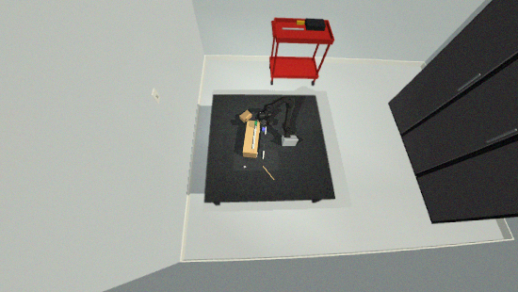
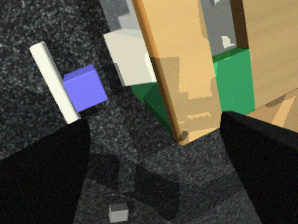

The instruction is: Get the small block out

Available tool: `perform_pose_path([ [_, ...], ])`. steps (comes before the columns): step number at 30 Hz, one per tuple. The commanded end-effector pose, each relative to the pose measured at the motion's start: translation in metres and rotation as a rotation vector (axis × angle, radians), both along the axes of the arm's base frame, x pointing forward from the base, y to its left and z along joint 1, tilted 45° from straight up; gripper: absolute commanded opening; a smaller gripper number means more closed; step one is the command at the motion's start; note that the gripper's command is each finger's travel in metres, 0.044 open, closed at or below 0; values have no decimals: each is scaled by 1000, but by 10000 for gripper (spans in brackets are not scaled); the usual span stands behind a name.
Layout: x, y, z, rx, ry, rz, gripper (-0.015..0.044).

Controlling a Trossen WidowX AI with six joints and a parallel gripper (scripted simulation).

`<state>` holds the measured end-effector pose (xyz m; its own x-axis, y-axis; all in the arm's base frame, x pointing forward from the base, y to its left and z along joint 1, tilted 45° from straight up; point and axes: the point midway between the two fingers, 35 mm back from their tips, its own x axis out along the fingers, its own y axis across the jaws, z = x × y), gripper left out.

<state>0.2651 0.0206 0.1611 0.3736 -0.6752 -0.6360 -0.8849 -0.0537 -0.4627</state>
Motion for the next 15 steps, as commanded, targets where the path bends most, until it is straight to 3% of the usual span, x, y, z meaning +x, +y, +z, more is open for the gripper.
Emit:
perform_pose_path([
  [1, -10, -6, 3, -298, 463, 534, 285],
  [15, -16, -9, 6, -625, 891, 1018, 285],
])
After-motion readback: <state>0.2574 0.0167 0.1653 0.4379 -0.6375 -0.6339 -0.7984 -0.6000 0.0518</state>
